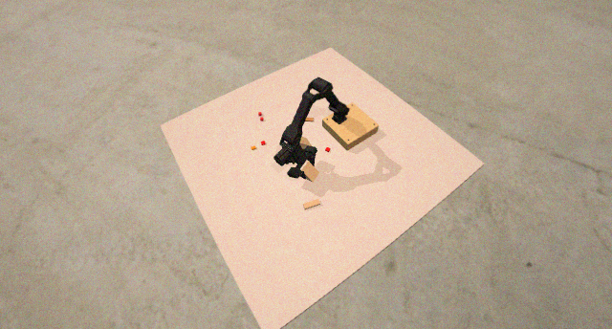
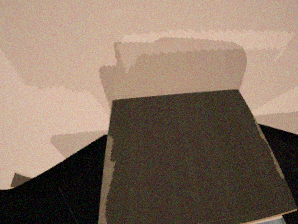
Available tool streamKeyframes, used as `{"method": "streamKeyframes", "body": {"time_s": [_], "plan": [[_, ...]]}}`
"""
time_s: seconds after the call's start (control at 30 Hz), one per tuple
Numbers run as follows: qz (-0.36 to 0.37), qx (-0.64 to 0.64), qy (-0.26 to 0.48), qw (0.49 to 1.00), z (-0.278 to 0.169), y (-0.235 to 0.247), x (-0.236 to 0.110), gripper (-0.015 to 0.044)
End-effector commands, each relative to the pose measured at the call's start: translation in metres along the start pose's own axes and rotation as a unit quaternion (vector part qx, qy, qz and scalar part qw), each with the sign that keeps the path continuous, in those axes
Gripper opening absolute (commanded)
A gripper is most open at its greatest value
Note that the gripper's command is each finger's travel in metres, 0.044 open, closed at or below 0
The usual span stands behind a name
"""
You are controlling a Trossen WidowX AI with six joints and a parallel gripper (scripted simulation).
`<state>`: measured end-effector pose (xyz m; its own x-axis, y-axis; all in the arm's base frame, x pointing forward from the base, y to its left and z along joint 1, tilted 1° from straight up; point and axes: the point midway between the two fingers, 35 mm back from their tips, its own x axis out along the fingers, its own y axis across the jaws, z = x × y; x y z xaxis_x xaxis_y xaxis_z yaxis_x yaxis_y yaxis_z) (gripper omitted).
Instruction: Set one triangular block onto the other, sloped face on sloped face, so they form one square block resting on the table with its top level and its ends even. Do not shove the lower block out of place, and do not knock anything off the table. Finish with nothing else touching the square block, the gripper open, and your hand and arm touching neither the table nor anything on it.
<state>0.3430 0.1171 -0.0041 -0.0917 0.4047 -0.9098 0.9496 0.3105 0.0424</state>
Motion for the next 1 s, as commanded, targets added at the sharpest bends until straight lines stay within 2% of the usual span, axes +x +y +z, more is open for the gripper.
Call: {"method": "streamKeyframes", "body": {"time_s": [0.0, 0.2, 0.53, 0.97], "plan": [[0.000, 0.002, 0.002, 1.000, -0.001, 0.000, 0.001, 0.0295], [0.000, 0.002, 0.002, 1.000, -0.001, 0.000, 0.001, 0.0255], [-0.001, 0.001, -0.018, 1.000, -0.003, -0.001, -0.001, 0.0000], [-0.002, 0.001, -0.185, 0.983, -0.026, 0.000, -0.007, 0.0000]]}}
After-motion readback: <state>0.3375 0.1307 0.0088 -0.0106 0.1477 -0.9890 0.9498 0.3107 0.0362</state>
